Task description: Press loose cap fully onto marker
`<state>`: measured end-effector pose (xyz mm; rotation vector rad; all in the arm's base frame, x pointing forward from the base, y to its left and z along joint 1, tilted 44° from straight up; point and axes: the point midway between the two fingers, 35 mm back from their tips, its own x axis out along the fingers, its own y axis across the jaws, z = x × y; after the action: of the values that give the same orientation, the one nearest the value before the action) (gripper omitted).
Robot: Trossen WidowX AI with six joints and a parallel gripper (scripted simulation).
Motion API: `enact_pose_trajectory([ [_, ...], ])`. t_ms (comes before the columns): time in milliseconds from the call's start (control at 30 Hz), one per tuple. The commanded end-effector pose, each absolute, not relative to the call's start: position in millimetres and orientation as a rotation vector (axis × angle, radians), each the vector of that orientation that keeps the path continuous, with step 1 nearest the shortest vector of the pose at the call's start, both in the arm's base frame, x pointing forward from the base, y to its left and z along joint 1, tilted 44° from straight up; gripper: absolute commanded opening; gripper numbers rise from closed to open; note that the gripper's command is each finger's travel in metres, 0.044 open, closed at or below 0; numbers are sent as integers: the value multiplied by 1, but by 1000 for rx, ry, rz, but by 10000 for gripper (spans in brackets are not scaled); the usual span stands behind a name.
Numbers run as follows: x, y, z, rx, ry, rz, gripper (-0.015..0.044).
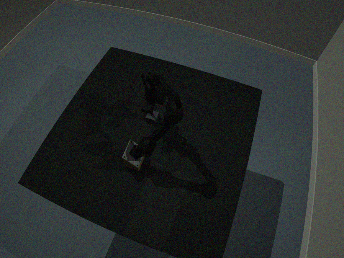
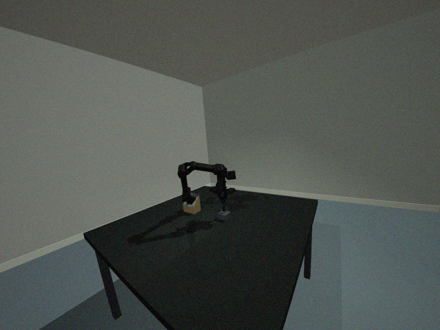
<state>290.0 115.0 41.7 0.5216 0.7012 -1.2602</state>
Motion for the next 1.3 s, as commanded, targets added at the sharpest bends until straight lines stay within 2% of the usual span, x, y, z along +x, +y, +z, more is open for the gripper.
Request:
enact_pose_trajectory([
  [0,291,115,39,526,701,-1260,0],
  [1267,300,78,-1,525,699,-1260,0],
])
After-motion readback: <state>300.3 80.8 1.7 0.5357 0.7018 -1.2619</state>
